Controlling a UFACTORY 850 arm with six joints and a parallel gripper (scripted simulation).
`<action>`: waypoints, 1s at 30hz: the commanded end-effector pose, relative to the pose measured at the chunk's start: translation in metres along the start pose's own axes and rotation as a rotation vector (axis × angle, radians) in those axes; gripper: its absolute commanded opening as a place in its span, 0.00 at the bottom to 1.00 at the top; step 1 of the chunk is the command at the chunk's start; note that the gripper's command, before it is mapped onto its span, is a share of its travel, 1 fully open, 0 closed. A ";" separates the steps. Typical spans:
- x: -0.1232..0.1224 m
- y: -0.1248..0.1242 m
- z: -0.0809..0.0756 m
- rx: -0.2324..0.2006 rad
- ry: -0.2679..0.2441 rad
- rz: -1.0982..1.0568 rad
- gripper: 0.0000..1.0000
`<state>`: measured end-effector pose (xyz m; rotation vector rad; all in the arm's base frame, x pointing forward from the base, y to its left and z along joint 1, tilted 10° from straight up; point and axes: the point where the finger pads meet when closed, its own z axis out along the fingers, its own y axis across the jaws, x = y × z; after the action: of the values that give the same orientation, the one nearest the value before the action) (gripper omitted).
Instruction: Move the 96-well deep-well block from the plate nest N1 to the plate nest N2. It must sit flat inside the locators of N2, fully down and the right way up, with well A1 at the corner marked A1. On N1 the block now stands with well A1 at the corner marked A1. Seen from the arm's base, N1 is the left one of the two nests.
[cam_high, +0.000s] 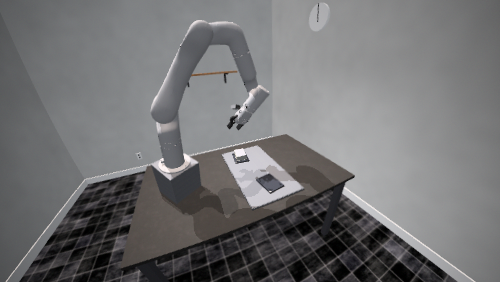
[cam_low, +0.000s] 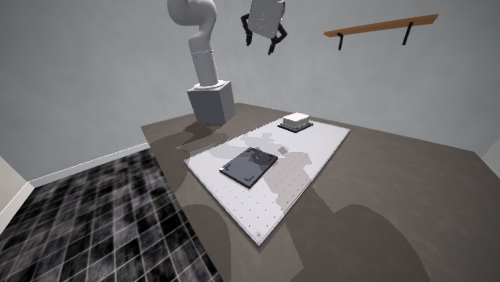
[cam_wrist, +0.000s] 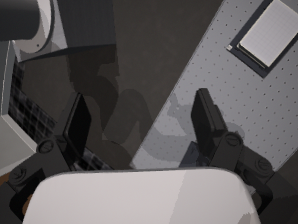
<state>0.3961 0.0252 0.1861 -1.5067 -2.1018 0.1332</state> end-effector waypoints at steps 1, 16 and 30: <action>0.000 0.000 -0.001 -0.001 -0.001 0.000 1.00; 0.000 0.000 -0.001 -0.001 -0.001 0.000 1.00; -0.035 0.033 0.027 0.006 -0.243 0.186 1.00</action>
<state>0.4113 0.0149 0.1506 -1.6848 -2.1261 0.3323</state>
